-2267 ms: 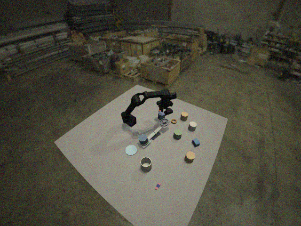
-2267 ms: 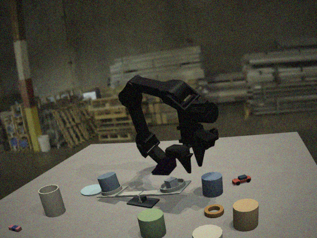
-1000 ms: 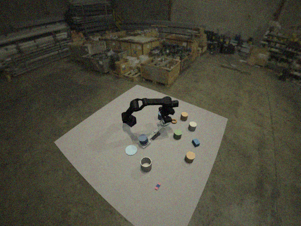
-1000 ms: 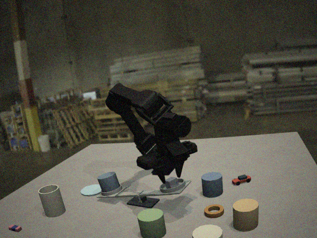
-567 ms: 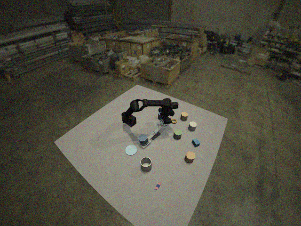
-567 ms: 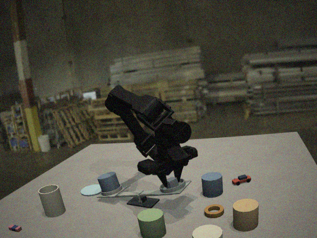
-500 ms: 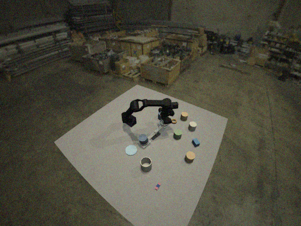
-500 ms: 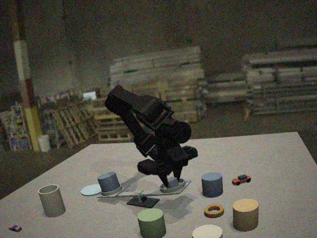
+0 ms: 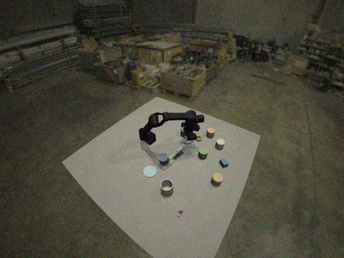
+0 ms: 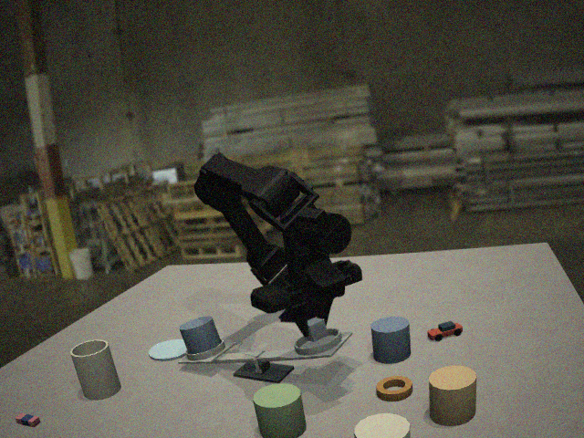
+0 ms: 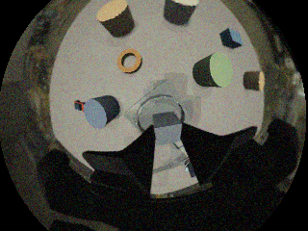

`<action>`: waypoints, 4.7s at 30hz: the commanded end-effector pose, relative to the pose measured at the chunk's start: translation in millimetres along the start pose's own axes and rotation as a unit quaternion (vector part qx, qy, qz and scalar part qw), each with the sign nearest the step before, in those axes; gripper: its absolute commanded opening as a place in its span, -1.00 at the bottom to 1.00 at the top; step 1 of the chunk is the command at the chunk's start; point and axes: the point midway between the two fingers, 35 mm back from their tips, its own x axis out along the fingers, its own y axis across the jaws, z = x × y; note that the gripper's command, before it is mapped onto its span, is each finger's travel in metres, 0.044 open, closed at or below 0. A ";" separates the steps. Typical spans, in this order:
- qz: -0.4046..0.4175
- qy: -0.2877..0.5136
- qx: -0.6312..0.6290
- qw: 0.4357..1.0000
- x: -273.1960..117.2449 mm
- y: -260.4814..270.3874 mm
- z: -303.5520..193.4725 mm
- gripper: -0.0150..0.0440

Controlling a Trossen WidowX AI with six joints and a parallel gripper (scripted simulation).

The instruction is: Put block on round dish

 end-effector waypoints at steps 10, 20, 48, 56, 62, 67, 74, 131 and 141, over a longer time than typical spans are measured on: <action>-0.008 -0.021 -0.022 0.999 -70.6 3.1 -0.5 -0.49; -0.005 -0.026 -0.023 0.999 -77.1 -5.7 -7.1 -0.49; 0.012 -0.049 0.001 0.999 -30.8 -151.1 -175.0 -0.49; 0.006 -0.037 0.002 0.999 -11.9 -166.1 -234.9 -0.49; 0.001 -0.023 0.004 1.000 1.7 -168.4 -279.7 -0.49; -0.001 -0.007 0.005 1.000 12.2 -164.7 -315.9 -0.49; -0.002 0.008 0.006 1.000 20.8 -157.4 -346.8 -0.49; -0.002 0.008 0.006 1.000 23.1 -157.6 -346.7 1.00; -0.003 0.007 0.005 1.000 -7.7 -156.7 -346.7 1.00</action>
